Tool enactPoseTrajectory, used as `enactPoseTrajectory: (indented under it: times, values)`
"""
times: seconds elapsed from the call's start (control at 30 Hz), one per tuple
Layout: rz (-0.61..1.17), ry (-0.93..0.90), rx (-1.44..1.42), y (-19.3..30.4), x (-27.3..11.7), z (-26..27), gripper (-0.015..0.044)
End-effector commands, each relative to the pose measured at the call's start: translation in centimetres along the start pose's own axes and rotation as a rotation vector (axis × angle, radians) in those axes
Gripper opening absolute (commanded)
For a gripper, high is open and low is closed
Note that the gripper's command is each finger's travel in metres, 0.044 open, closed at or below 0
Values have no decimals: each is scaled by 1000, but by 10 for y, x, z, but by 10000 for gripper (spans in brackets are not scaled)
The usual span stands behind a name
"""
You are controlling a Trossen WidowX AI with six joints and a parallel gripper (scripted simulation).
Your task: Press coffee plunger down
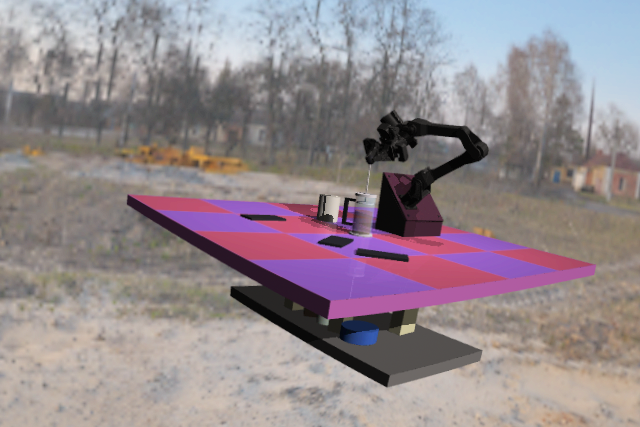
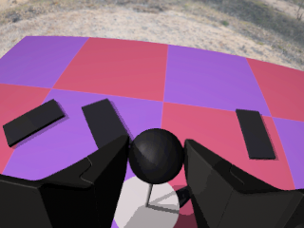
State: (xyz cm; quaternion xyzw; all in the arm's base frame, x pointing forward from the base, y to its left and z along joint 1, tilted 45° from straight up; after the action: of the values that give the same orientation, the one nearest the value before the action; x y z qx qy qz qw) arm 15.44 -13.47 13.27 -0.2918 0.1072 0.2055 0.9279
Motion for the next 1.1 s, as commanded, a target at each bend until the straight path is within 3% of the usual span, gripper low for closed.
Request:
enactPoseTrajectory:
  times: [0.0, 1.07]
  values:
    - [20, 10, 6, 10, 6, -3, 123]
    - [24, 18, 5, 50, 37, -17, 123]
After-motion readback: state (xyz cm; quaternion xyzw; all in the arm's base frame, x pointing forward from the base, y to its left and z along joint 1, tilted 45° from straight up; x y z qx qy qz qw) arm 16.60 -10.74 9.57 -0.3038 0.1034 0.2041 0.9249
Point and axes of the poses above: the point midway between the two fingers, 35 mm back from their tips, its own x axis out along the fingers, its own z axis across the jaws, y = z × x, the point moved 5 cm from there along -x, back along the fingers, and after that the axes turned 11 degrees about x, right-handed, at the moved point
